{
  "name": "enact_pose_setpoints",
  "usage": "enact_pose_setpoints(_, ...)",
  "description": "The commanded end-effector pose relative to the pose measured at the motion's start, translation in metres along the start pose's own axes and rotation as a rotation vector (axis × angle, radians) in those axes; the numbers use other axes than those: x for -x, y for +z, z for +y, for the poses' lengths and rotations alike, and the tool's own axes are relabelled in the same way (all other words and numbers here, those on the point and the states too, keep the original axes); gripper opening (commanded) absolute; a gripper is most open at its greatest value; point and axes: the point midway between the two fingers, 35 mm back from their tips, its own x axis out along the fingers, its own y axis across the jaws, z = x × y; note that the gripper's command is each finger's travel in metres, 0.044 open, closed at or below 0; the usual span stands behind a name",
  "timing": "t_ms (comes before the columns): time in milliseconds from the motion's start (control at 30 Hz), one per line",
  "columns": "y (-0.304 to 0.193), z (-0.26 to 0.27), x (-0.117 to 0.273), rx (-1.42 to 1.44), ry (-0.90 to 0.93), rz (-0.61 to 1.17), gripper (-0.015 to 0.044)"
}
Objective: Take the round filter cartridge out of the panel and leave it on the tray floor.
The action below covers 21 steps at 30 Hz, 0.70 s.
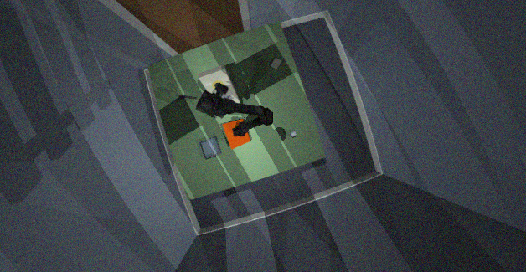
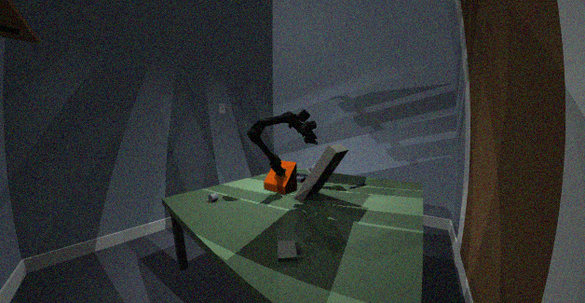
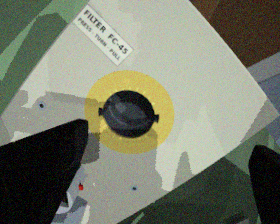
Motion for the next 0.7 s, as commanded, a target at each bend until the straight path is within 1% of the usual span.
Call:
enact_pose_setpoints(0,-0.019,0.02,-0.014,-0.158,0.064,0.087,0.0305)
enact_pose_setpoints(133,-0.055,0.048,-0.03,-0.434,0.123,0.244,0.0305)
enact_pose_setpoints(267,-0.087,0.069,-0.037,-0.662,0.131,0.401,0.0305)
enact_pose_setpoints(667,-0.089,0.071,-0.04,-0.673,0.131,0.409,0.0305)
